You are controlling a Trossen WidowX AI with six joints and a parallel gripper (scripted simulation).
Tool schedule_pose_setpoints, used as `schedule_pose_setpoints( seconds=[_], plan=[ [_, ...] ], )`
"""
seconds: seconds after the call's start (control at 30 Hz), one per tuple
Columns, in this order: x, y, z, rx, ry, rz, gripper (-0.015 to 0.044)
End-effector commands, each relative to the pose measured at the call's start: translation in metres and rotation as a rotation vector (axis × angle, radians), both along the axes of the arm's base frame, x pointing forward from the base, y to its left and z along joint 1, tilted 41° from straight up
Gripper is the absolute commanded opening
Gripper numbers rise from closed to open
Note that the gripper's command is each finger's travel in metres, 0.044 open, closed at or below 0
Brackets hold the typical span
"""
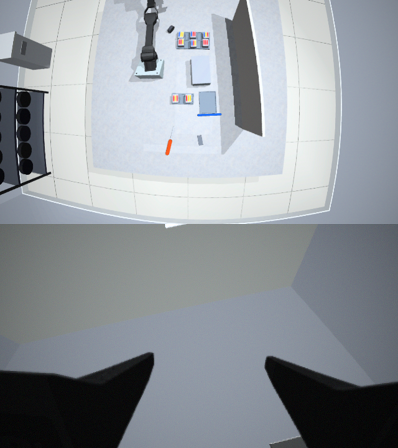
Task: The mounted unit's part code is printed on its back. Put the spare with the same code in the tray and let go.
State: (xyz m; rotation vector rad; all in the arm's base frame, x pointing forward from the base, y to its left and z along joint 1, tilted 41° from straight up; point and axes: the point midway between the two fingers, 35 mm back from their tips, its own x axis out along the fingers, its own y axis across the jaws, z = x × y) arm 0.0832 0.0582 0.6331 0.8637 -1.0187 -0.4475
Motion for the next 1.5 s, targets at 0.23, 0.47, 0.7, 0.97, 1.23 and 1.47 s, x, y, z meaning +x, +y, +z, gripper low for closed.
schedule_pose_setpoints(
  seconds=[0.23,0.47,0.7,0.97,1.23,1.47],
  plan=[
    [0.002,-0.139,-0.030,0.229,0.249,0.003,0.0440],
    [0.028,-0.209,-0.075,0.329,0.483,0.103,0.0440],
    [0.066,-0.270,-0.130,0.407,0.728,0.214,0.0440],
    [0.131,-0.315,-0.221,0.431,1.085,0.443,0.0440],
    [0.202,-0.312,-0.327,0.288,1.467,0.814,0.0440],
    [0.249,-0.271,-0.434,0.115,1.698,1.282,0.0440]
  ],
)
